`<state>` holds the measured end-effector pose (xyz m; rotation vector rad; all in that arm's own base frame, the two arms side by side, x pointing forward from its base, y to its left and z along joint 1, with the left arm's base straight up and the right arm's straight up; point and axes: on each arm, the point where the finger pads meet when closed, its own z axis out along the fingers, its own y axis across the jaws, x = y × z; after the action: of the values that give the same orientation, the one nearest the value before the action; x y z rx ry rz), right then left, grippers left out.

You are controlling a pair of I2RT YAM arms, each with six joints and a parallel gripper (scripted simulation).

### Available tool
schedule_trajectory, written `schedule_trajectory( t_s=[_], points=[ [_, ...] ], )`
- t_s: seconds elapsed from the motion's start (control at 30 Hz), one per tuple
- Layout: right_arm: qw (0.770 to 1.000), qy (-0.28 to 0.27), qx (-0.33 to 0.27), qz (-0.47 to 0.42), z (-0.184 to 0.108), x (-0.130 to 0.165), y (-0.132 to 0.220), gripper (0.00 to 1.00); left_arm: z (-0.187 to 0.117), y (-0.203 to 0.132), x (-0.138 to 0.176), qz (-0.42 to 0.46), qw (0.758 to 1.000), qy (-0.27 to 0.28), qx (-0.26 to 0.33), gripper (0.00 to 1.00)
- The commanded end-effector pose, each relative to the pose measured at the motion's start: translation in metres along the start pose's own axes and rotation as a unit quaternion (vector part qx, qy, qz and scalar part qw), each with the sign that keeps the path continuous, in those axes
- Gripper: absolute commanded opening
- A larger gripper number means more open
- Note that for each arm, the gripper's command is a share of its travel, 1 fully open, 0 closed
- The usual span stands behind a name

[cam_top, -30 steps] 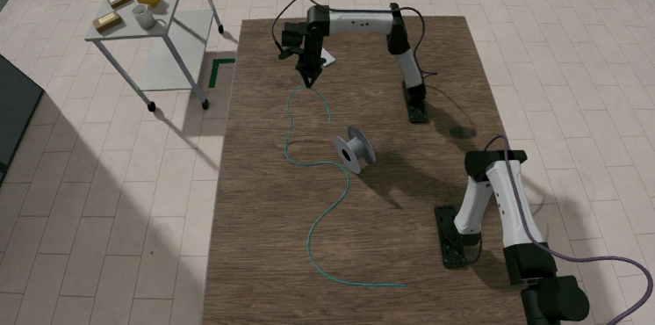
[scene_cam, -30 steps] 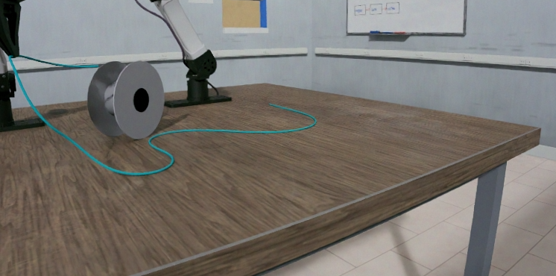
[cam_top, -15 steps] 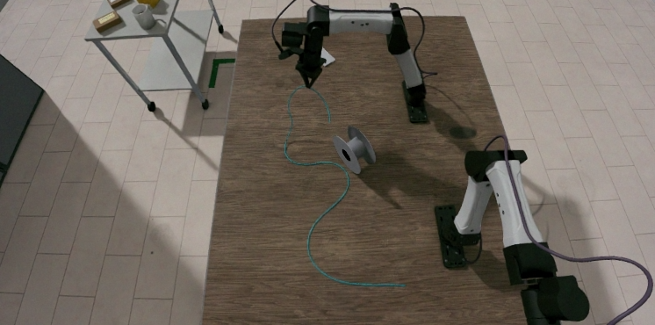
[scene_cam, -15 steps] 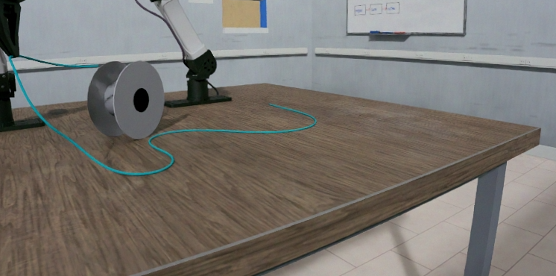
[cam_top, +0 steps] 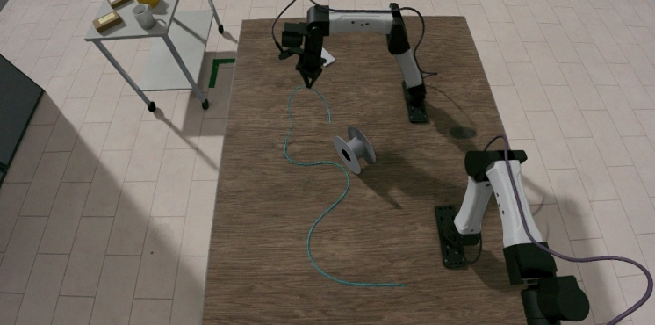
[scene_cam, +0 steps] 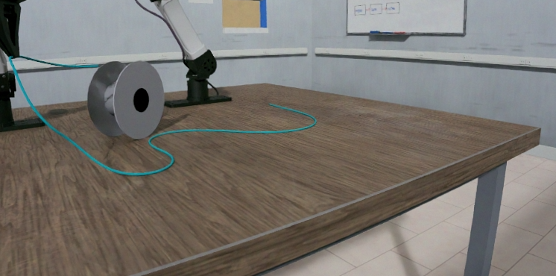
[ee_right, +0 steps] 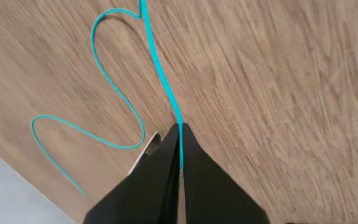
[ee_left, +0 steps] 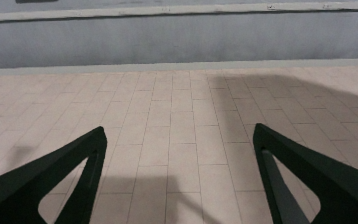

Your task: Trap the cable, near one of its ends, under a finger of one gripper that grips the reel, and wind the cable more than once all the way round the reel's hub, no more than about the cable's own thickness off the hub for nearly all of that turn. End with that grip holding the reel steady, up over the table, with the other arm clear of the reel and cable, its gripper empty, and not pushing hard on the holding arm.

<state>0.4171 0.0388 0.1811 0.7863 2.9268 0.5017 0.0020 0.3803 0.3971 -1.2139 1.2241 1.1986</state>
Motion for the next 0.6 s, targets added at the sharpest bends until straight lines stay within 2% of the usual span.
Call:
schedule_trajectory(
  t_s=[0.0, 0.57],
  points=[
    [1.000, -0.010, -0.012, -0.003, -0.0136, 0.0012, 0.0002, 0.00, -0.0004, 0.0024, 0.0009, -0.003, 1.000, -0.003, -0.006, 1.00],
    [1.000, -0.011, -0.014, -0.005, -0.0125, 0.0022, 0.0079, 0.00, -0.0004, 0.0024, 0.0009, -0.003, 1.000, -0.003, -0.006, 1.00]
  ],
)
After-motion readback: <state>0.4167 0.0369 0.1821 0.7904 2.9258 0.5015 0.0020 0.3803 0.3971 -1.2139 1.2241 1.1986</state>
